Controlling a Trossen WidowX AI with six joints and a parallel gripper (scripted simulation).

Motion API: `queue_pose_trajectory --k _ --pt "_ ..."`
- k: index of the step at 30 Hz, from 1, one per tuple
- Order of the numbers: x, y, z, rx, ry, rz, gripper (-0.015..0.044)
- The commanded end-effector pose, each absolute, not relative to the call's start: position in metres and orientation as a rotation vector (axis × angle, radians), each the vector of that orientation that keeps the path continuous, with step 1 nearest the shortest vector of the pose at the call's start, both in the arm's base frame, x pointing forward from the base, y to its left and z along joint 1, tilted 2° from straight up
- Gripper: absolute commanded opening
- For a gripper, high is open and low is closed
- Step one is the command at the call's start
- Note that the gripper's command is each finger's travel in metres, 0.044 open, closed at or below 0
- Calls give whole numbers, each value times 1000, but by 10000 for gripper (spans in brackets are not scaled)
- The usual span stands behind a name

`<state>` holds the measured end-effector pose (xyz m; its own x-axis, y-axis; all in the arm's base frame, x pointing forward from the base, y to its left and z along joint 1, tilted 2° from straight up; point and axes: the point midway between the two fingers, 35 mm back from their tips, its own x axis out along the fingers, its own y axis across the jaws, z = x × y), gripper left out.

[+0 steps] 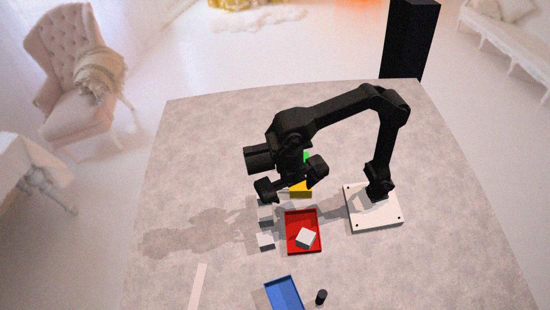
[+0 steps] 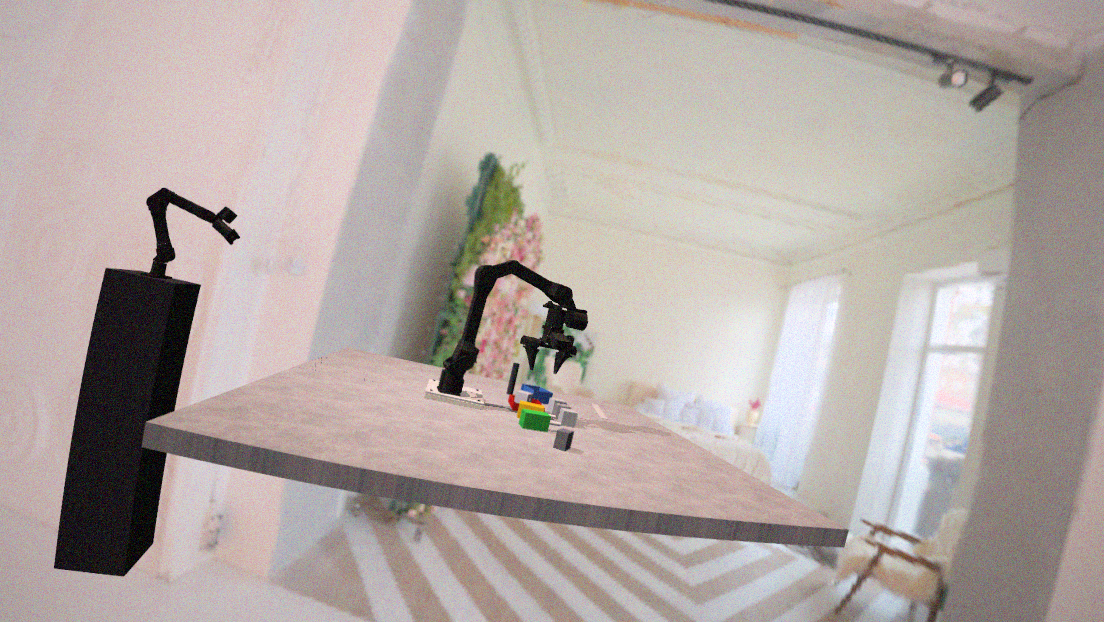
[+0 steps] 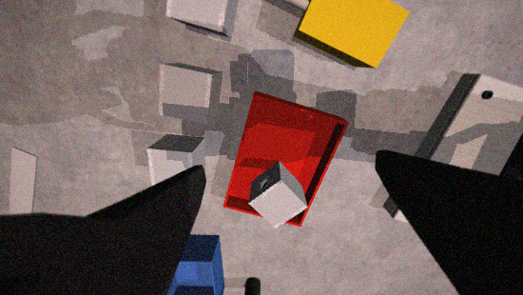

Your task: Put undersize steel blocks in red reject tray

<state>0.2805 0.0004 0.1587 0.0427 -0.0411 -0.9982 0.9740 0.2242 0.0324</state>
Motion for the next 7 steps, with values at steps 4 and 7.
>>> queue_pose_trajectory --k 4,7 --pt "213 -26 197 1675 760 -1651 440" --pt "213 -26 197 1675 760 -1651 440"
